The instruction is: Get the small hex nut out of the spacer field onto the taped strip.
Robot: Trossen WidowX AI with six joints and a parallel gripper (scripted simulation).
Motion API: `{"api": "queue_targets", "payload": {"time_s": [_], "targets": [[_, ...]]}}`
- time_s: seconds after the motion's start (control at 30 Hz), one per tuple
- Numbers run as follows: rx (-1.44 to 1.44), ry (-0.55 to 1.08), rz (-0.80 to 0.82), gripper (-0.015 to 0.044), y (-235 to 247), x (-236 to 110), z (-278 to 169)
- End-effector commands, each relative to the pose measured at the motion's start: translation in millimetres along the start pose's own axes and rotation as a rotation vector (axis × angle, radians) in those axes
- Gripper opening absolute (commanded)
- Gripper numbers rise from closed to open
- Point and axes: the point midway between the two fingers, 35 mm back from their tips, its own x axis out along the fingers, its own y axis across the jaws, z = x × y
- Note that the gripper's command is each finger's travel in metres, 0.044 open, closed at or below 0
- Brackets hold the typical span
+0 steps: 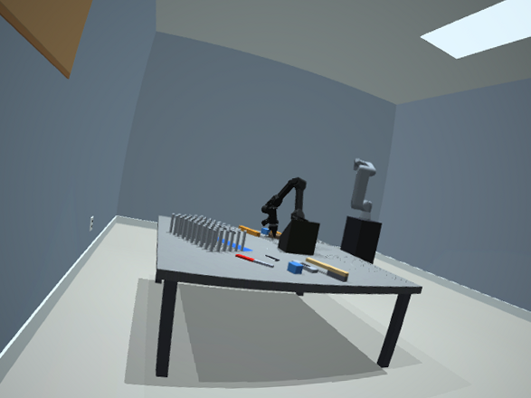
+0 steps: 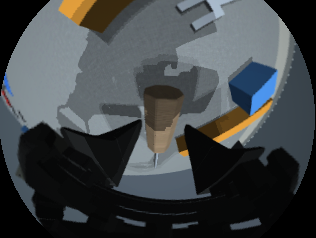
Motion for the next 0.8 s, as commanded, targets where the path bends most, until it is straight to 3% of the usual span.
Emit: {"api": "queue_targets", "payload": {"time_s": [0.0,0.63,0.77], "targets": [[-0.008,0.003,0.010,0.0280,4.0,6.5,0.5],[-0.008,0.003,0.010,0.0153,4.0,6.5,0.5],[-0.003,0.005,0.013,0.0048,2.2,-1.1,0.3]]}}
